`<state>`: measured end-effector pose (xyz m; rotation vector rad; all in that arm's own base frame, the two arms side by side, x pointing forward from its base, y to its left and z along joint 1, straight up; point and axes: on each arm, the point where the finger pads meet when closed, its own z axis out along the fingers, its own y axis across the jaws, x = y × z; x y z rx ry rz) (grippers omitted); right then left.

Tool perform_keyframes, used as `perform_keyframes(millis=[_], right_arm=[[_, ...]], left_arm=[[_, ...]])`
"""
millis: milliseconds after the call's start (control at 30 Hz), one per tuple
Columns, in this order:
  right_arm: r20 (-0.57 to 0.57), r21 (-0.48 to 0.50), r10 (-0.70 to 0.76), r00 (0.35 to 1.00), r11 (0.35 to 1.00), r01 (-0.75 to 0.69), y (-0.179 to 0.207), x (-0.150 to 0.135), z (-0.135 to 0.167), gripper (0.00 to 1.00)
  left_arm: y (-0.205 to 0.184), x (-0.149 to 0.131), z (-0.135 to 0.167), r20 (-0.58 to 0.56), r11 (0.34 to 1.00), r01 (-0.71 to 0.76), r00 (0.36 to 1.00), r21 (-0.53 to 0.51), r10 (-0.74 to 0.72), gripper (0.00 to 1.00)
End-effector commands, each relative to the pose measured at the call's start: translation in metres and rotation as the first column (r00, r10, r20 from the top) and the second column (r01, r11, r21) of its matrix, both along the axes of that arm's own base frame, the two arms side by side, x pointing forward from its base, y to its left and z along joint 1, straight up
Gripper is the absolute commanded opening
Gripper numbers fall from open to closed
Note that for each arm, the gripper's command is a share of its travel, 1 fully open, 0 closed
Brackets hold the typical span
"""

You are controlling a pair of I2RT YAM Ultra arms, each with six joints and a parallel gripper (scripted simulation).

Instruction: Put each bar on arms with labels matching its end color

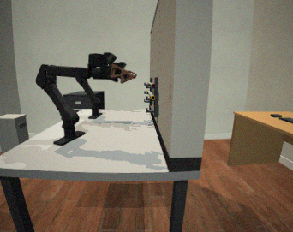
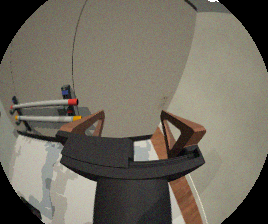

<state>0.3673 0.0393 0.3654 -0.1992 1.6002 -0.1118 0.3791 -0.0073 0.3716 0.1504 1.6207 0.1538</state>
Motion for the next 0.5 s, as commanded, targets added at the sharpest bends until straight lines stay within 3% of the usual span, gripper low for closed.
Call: perform_keyframes(millis=[0, 467], right_arm=[[0.069, -0.059, -0.004, 0.998, 0.998, 0.008, 0.004, -0.009, 0.013, 1.00], [0.093, -0.212, 0.035, 0.995, 0.977, -0.015, 0.028, -0.024, -0.001, 1.00]], left_arm=[[-0.004, -0.008, 0.007, 0.037, 0.998, -0.001, 0.999, 0.068, -0.001, 1.00], [-0.010, -0.015, -0.007, 0.033, 0.975, -0.004, 0.999, 0.223, -0.003, 1.00]])
